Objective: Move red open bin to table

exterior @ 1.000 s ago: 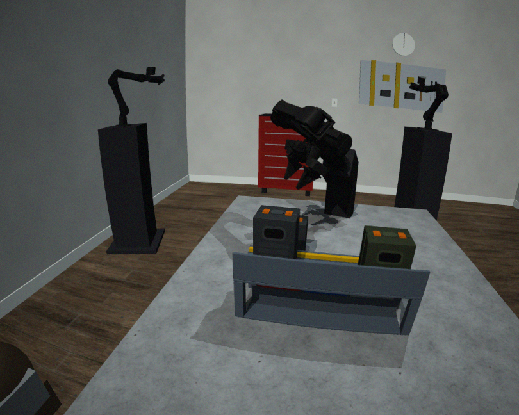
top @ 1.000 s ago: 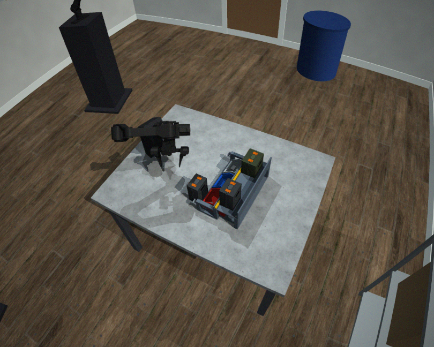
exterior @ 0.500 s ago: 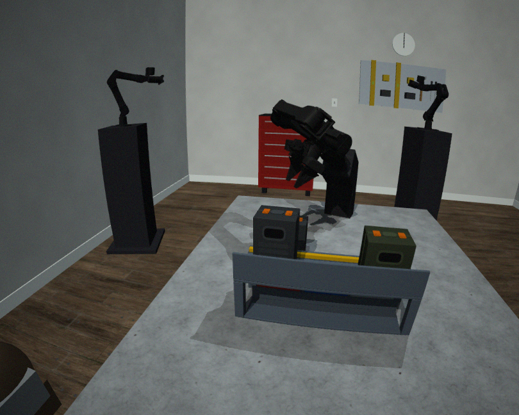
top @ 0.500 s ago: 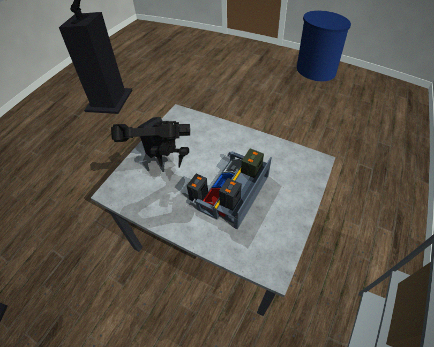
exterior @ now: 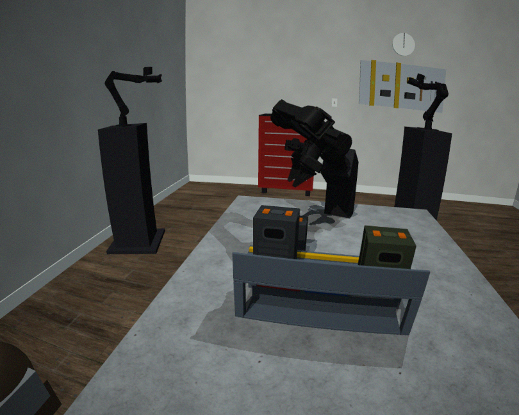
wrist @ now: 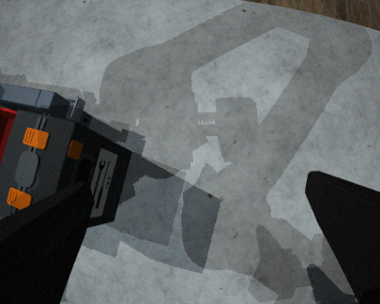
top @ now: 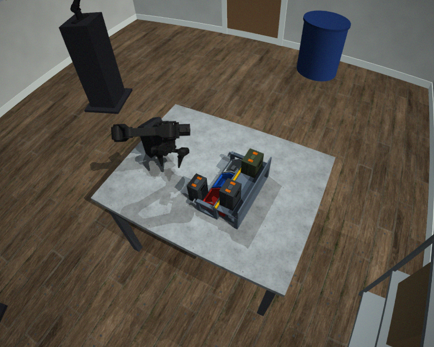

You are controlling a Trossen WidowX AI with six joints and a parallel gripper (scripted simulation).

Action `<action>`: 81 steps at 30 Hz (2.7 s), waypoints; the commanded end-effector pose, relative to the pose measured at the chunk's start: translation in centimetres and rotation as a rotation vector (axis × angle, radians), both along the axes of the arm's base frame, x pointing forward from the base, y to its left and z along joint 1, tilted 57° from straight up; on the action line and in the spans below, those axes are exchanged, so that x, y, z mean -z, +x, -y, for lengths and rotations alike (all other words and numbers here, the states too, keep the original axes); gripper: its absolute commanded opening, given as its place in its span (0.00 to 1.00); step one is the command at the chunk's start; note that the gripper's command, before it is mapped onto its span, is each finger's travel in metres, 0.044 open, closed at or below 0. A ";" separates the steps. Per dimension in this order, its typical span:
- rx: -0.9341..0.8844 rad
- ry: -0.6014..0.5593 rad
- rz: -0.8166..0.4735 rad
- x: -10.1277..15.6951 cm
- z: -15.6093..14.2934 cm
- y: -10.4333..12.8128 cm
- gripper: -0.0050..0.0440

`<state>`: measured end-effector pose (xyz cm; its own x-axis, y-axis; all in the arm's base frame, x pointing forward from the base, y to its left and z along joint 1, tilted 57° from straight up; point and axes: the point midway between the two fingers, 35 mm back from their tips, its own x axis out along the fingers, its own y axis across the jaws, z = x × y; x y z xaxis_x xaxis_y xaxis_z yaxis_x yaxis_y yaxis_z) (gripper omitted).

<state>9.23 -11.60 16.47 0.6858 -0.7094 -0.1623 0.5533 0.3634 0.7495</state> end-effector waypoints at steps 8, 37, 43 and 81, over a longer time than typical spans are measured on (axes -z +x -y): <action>-0.020 0.058 0.001 -0.1 0.7 0.5 1.00; -0.103 0.293 -0.009 0.1 3.4 2.7 1.00; -0.025 0.200 0.076 -0.1 1.4 1.1 1.00; -0.097 0.343 0.031 0.1 3.5 2.7 1.00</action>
<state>9.23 -11.59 16.48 0.6869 -0.7074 -0.1664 0.4346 0.2163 0.8743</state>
